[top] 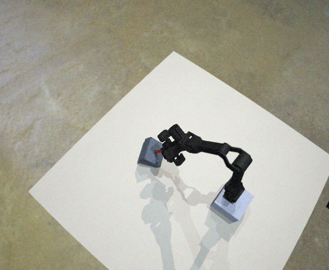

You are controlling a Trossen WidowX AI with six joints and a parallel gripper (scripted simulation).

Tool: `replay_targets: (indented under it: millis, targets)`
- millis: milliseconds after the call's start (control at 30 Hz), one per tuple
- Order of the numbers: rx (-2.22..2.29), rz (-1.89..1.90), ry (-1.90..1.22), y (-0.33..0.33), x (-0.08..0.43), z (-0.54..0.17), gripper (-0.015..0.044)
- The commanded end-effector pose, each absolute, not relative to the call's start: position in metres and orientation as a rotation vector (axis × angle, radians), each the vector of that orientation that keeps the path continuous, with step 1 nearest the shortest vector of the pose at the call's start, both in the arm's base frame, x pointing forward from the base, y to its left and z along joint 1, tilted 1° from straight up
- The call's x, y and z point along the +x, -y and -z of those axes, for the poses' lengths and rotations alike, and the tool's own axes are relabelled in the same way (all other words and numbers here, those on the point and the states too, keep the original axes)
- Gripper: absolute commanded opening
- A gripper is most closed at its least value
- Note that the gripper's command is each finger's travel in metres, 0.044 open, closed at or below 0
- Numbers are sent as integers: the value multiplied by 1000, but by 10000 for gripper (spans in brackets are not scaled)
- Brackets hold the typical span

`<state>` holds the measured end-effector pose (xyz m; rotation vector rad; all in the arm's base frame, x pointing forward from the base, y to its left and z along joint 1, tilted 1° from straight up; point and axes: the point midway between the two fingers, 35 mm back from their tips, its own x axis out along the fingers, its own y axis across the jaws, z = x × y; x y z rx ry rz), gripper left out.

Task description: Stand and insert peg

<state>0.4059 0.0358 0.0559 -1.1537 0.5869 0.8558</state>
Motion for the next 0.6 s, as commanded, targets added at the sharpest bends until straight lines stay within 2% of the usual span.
replay_targets:
  millis: [0,567]
  targets:
    - [-1156,-854,-583,-36,408,-57,0]
    - [-1156,-854,-583,-38,414,-50,0]
